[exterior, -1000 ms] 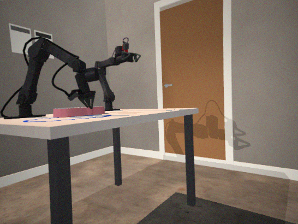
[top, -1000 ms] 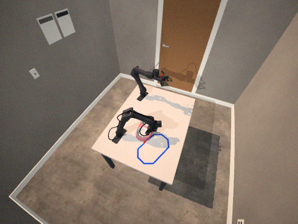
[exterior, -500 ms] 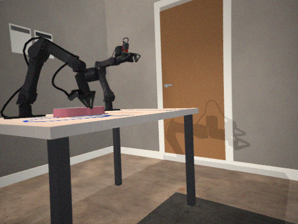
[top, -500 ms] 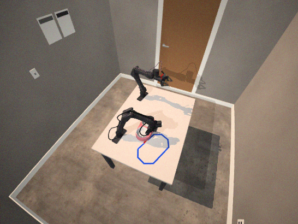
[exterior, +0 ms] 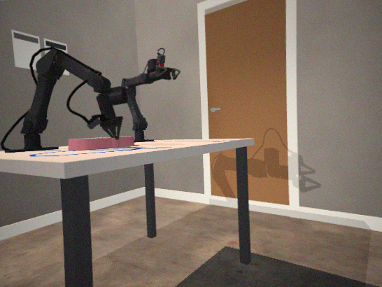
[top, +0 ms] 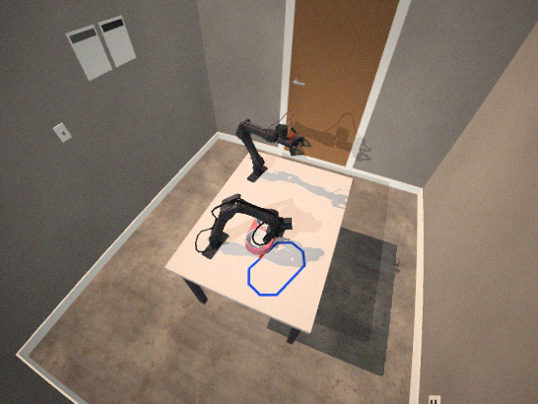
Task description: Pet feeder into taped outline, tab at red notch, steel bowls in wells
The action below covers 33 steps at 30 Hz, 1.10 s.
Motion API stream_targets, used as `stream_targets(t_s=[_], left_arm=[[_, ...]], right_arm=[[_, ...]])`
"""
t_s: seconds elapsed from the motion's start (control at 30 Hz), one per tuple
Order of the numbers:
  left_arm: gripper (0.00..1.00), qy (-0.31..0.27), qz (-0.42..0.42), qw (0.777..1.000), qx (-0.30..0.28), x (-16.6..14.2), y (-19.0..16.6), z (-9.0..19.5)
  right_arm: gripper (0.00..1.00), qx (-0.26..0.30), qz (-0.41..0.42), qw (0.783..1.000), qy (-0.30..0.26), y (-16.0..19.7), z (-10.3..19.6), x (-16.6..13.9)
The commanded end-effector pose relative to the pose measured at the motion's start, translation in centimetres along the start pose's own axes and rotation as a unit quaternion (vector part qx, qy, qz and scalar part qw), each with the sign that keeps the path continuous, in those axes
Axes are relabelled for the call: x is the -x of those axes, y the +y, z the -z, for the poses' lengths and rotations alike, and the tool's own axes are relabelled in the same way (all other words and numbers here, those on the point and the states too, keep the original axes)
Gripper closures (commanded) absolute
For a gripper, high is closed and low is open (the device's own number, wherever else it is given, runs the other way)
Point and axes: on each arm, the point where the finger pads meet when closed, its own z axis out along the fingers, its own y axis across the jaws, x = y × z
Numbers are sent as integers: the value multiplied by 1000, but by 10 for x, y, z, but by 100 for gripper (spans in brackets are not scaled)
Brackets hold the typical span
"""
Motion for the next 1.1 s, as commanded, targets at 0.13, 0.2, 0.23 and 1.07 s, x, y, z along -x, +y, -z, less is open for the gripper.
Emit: stream_targets(t_s=[0.13, 0.2, 0.23, 1.07], left_arm=[[0, -23, 6, 1000, -4, 13, -2, 3], [0, -23, 6, 1000, -4, 13, -2, 3], [0, -23, 6, 1000, -4, 13, -2, 3], [0, -23, 6, 1000, -4, 13, -2, 3]], right_arm=[[84, -20, 66, 998, -1, 9, 2, 0], [84, -23, 82, 996, -3, 11, 2, 0], [84, -26, 91, 996, -4, 12, 2, 0], [84, -86, 291, 953, -8, 20, -3, -14]])
